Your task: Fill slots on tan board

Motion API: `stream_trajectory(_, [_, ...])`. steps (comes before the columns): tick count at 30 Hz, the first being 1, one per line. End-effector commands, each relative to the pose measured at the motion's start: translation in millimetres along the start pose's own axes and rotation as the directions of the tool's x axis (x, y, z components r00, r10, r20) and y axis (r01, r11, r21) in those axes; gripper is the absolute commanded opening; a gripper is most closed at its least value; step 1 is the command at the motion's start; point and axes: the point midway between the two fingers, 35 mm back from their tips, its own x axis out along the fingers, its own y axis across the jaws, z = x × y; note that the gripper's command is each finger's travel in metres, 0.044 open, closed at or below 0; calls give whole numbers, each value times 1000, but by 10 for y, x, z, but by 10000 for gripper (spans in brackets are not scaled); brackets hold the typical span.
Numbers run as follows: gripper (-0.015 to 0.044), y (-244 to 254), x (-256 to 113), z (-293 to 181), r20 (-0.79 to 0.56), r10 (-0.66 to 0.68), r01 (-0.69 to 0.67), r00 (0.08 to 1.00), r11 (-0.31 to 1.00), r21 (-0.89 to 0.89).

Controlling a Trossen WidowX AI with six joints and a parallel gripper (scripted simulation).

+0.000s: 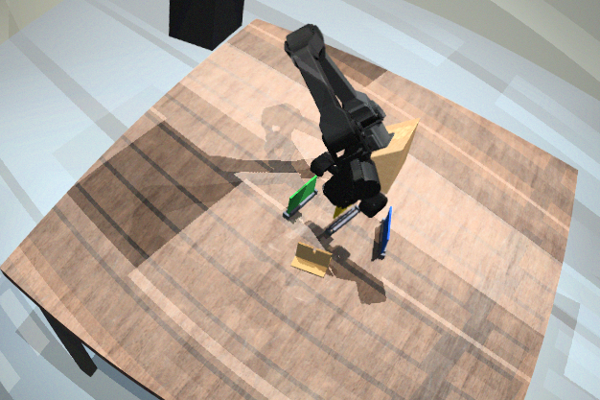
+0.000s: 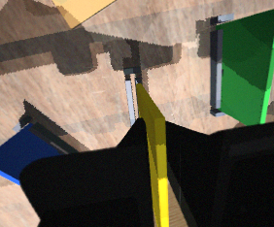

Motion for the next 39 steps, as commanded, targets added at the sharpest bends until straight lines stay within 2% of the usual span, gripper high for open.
stream_trajectory(1, [0,8,-107,16,2,10,-10,1000,1000,10])
stream_trajectory(21, [0,9,-509,19,1,11,-11,1000,1000,8])
stream_trajectory(39, [0,157,-586,444,2,15,-15,1000,994,-113])
